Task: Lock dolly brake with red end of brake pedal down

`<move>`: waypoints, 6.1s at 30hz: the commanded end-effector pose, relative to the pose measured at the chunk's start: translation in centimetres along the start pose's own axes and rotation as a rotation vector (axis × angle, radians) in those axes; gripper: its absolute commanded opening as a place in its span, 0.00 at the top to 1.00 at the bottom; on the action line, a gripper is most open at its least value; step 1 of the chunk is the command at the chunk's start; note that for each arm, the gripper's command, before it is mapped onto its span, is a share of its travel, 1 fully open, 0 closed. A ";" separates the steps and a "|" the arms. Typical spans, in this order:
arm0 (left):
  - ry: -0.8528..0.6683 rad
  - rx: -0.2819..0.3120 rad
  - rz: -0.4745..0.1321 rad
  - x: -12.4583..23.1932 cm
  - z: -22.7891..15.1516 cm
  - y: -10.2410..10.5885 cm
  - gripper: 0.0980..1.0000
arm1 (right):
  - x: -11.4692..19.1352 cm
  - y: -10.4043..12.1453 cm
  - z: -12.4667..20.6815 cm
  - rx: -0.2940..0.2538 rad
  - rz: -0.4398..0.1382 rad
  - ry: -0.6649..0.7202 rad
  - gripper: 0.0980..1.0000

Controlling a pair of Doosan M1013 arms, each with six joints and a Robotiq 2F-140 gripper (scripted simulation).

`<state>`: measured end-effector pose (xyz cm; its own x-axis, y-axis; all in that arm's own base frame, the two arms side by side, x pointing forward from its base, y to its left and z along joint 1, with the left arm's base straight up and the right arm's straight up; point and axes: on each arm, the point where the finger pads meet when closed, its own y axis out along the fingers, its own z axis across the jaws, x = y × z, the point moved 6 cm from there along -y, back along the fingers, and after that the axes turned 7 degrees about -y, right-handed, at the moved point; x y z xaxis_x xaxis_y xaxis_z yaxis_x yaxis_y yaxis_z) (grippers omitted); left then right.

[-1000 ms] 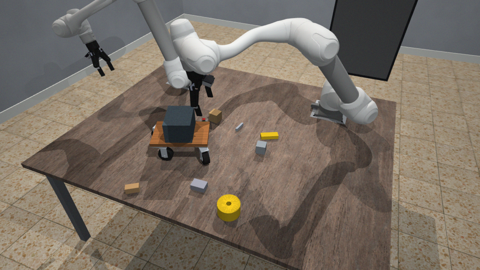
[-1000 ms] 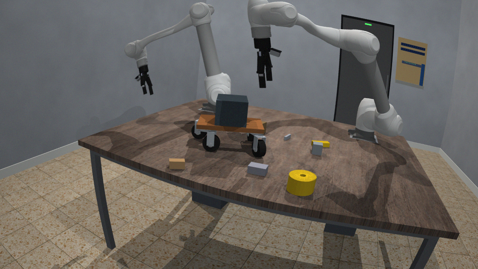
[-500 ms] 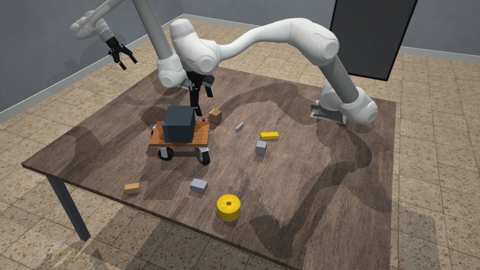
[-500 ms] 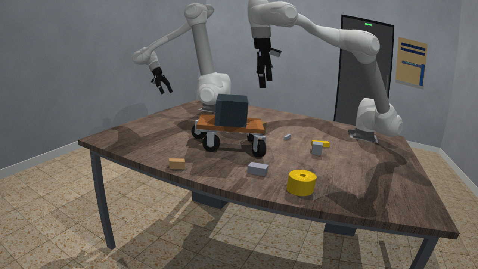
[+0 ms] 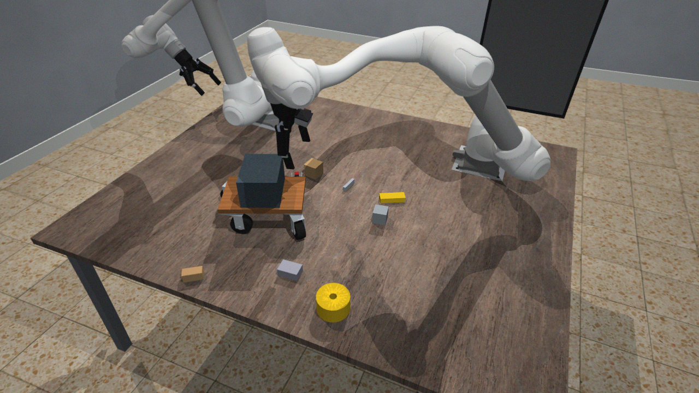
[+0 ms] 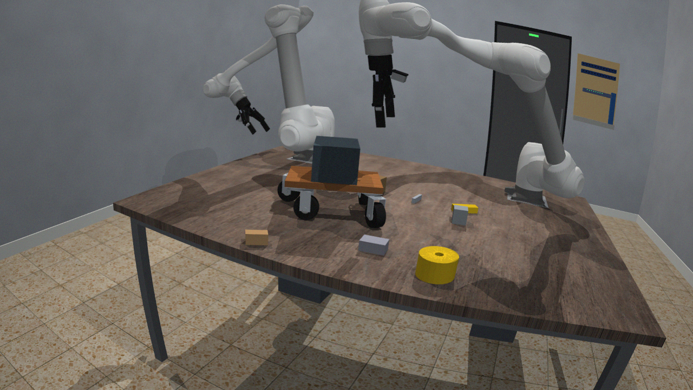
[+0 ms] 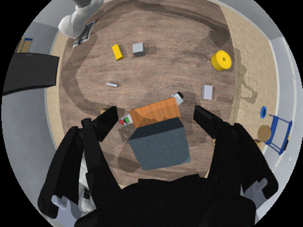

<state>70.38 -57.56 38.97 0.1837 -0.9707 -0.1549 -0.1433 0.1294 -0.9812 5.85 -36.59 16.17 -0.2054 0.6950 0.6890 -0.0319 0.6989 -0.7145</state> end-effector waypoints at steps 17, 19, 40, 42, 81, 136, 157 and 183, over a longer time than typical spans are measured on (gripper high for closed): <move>0.000 0.002 -0.001 0.0 0.0 -0.1 1.00 | 0.6 0.2 0.6 -0.001 -0.011 -0.002 0.00; 0.000 0.002 -0.001 0.0 0.0 -0.1 1.00 | 0.6 0.2 0.6 -0.001 -0.011 -0.002 0.00; -0.014 0.004 -0.005 0.0 -0.1 -0.1 1.00 | 0.6 0.2 0.6 -0.001 -0.011 -0.002 0.00; -0.029 0.005 -0.010 0.0 -0.3 -0.2 1.00 | 0.6 0.2 0.6 -0.001 -0.011 -0.002 0.00; -1.103 -0.018 -0.273 -0.8 -8.1 -1.8 1.00 | 0.6 0.2 0.6 -0.001 -0.011 -0.002 0.00; -2.809 -0.871 -0.480 -7.3 -21.7 -0.8 1.00 | 0.6 0.2 0.6 -0.001 -0.011 -0.002 0.00; -3.231 -1.389 -0.268 -10.5 -25.7 0.8 1.00 | 0.6 0.2 0.6 -0.001 -0.011 -0.002 0.00; -3.236 -1.384 -0.262 -5.5 -21.9 28.4 1.00 | 0.6 0.2 0.6 -0.001 -0.011 -0.002 0.00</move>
<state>44.09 -52.68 15.74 -0.5066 0.6474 -0.5694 0.3039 -0.4840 -0.8206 5.32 -36.39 16.23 -0.2003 0.6918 0.6938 -0.0318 0.7032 -0.7103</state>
